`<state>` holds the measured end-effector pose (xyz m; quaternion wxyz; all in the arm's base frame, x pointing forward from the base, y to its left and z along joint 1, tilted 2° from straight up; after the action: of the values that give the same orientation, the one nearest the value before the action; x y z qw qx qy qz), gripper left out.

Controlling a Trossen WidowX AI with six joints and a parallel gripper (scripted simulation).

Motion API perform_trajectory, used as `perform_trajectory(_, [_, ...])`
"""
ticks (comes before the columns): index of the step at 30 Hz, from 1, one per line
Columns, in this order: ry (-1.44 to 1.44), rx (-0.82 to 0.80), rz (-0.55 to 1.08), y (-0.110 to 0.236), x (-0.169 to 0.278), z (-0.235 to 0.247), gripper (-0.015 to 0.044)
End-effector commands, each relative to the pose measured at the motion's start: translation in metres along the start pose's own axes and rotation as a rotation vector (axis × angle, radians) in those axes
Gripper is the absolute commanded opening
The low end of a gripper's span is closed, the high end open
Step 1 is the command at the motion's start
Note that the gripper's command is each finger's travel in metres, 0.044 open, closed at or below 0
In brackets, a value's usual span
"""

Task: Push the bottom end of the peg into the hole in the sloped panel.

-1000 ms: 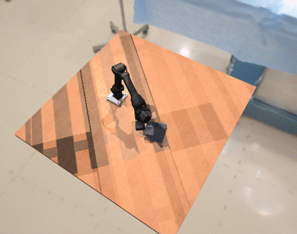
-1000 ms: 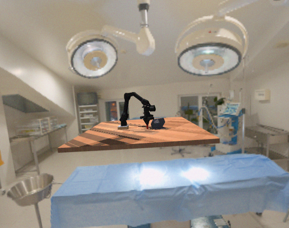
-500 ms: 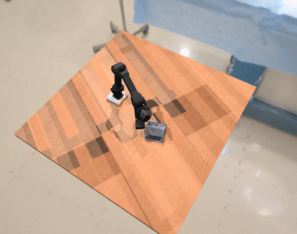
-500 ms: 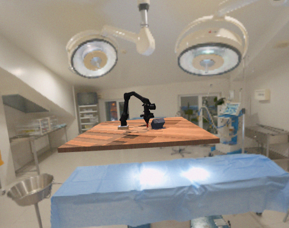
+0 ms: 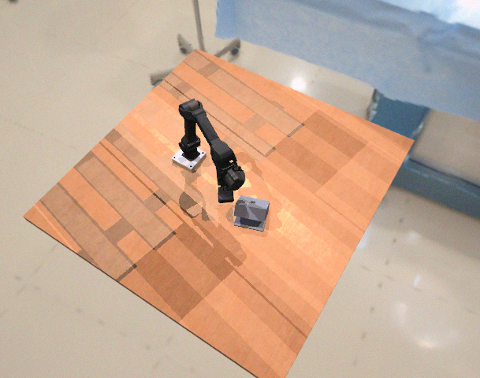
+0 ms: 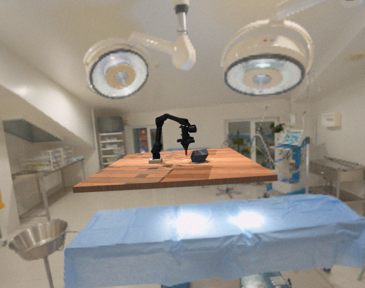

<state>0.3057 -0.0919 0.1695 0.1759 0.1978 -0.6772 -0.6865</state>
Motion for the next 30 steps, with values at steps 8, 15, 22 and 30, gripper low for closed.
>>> perform_trajectory(8, [-0.035,0.007,0.008,0.010,-0.003,0.002,0.0000])
perform_trajectory(15, [-0.086,0.022,0.019,0.010,-0.006,0.004,0.0000])
perform_trajectory(22, [-0.137,0.037,0.029,0.011,-0.010,0.006,0.0000])
perform_trajectory(30, [-0.196,0.056,0.038,0.011,-0.014,0.009,0.0000])
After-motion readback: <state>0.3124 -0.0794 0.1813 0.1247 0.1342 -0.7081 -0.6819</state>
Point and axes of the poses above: the point midway between the two fingers, 35 mm back from their tips, its own y axis back along the fingers, its own z axis across the jaws, x = y × z, the point moved 5 cm from there along y, back along the fingers, and after that the axes turned 15 degrees about -y, right-handed, at the moved point
